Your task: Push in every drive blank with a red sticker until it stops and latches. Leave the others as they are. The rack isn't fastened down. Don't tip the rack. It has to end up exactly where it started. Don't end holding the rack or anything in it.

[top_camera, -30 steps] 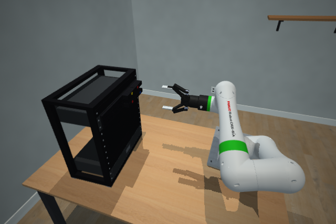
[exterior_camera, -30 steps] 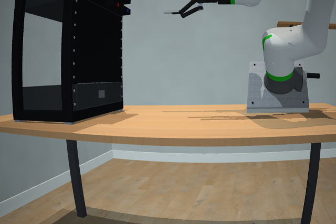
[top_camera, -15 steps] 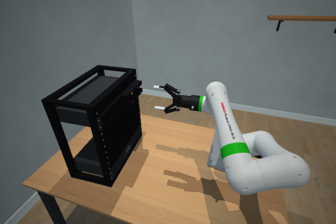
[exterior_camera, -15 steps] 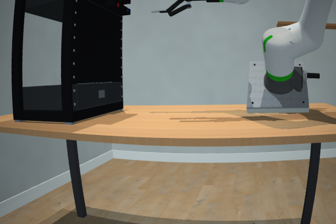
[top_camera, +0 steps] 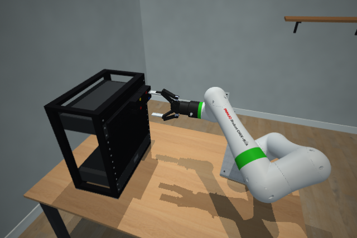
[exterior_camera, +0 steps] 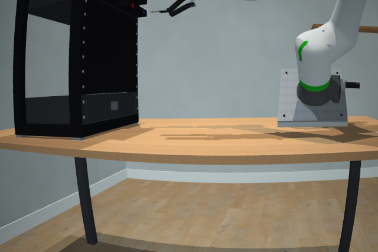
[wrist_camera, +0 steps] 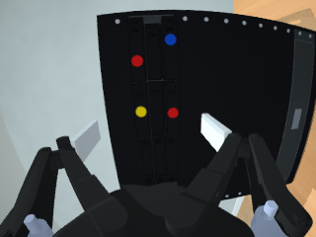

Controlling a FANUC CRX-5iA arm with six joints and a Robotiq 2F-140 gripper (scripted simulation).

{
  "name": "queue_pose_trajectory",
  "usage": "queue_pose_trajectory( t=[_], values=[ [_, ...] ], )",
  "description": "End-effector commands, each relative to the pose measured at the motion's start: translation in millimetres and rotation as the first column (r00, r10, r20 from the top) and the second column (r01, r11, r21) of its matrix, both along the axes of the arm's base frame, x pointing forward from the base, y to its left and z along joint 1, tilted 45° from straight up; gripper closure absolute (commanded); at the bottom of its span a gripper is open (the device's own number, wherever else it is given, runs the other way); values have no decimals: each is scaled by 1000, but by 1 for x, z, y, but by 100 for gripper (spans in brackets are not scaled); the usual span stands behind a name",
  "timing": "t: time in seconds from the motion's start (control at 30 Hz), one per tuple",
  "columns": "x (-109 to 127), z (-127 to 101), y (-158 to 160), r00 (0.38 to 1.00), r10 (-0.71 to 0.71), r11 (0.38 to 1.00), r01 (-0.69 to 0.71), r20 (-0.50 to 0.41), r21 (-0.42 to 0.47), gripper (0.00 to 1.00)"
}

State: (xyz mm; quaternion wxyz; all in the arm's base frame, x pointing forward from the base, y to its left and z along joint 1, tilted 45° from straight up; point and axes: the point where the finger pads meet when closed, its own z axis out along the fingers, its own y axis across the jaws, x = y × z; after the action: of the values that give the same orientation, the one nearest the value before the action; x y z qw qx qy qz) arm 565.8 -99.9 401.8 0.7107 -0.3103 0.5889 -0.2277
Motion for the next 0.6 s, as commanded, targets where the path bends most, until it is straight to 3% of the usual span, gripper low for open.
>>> queue_pose_trajectory(
  t=[0.0,0.57],
  values=[
    [11,6,4,1000,-1,1000,1,-1,-1,0],
    [19,10,7,1000,-1,1000,1,-1,-1,0]
  ],
)
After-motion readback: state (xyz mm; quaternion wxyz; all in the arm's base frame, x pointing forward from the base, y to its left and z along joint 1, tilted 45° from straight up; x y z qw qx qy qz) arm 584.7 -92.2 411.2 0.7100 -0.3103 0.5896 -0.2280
